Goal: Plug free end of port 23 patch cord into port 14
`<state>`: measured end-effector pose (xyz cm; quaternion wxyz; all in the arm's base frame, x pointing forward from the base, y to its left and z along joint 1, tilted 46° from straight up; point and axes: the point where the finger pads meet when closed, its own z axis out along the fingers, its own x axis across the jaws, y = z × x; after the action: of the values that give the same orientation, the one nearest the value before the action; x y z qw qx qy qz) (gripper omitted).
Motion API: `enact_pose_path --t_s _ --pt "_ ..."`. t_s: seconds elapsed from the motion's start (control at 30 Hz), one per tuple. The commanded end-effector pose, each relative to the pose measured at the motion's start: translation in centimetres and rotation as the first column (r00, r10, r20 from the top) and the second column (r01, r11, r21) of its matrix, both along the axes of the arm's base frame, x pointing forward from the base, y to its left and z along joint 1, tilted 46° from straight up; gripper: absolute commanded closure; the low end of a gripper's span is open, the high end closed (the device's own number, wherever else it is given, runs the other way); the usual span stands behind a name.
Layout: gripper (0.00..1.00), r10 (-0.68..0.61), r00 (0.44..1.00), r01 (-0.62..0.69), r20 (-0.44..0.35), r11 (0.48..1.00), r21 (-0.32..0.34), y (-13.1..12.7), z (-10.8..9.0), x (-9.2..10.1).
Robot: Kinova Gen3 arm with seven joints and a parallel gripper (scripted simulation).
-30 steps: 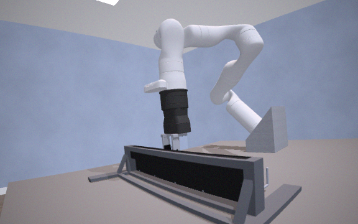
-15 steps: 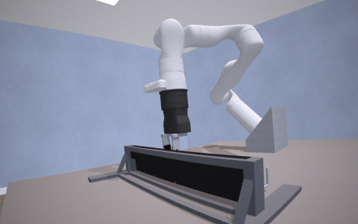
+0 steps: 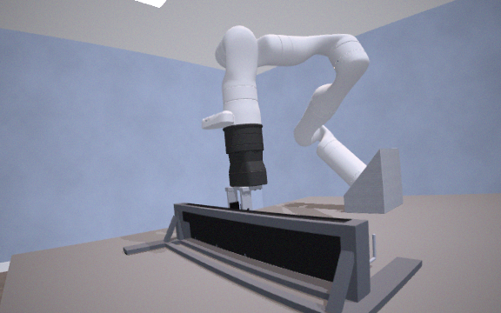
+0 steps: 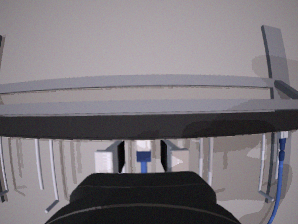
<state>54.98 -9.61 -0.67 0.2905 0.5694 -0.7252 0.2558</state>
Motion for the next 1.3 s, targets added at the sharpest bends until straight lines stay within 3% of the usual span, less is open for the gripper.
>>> enact_pose_path --t_s 0.0,0.5,1.27 --pt "0.27 0.011 1.000 -0.011 0.005 1.000 0.002 0.4 0.3 0.4" --pt "0.27 0.013 1.000 -0.013 0.005 1.000 0.002 1.0 0.9 0.5" --pt "0.27 0.008 1.000 -0.008 0.011 1.000 0.001 5.3 5.1 1.2"
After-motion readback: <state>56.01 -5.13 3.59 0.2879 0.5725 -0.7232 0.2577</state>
